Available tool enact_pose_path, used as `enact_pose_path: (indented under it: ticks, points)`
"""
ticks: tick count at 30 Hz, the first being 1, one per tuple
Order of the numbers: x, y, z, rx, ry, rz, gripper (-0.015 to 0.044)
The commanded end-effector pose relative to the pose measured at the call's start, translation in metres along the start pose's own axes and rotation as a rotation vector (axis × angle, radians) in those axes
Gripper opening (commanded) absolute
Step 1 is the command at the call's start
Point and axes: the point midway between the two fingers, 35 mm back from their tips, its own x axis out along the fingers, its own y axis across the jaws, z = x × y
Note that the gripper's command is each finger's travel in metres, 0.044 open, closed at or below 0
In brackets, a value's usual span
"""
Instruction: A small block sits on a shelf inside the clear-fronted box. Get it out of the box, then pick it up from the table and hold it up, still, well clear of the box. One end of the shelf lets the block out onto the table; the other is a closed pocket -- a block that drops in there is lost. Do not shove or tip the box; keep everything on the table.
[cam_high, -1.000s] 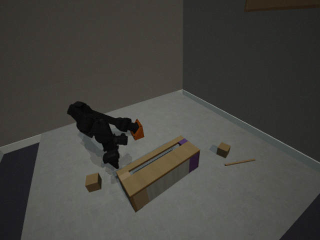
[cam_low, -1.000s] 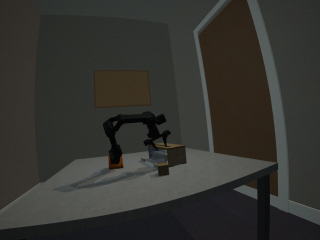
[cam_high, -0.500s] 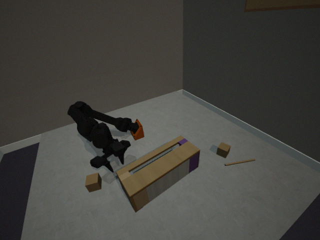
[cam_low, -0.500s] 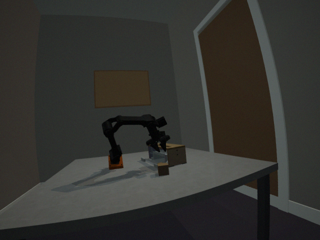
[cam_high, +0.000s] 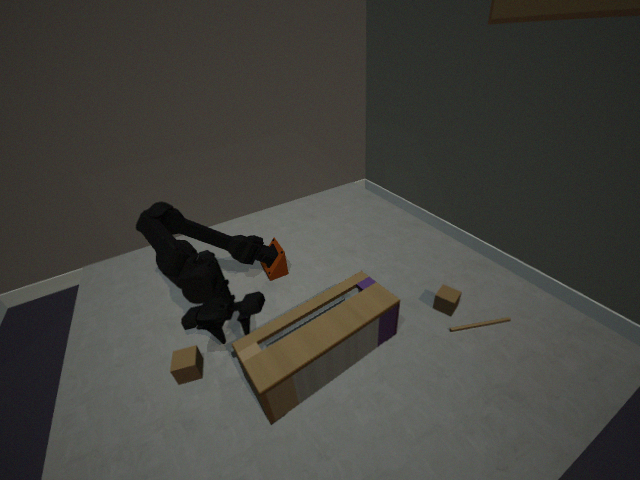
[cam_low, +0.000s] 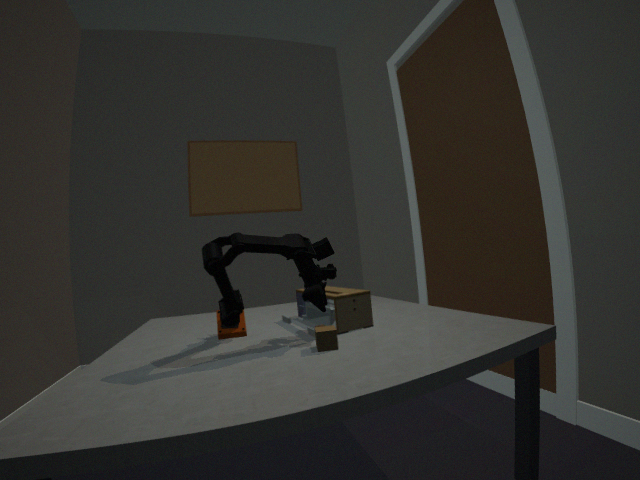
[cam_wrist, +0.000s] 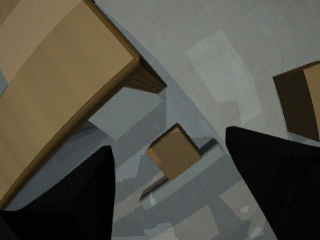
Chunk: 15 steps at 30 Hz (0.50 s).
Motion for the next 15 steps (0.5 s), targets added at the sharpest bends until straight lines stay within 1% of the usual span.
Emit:
enact_pose_path:
  ticks: [1, 15]
  points:
    - [0.0106, -0.0049, -0.0107, 0.908, -0.004, 0.013, 0.0285]
    - [0.0176, -0.0005, -0.0138, 1.743, 0.0, 0.038, 0.0285]
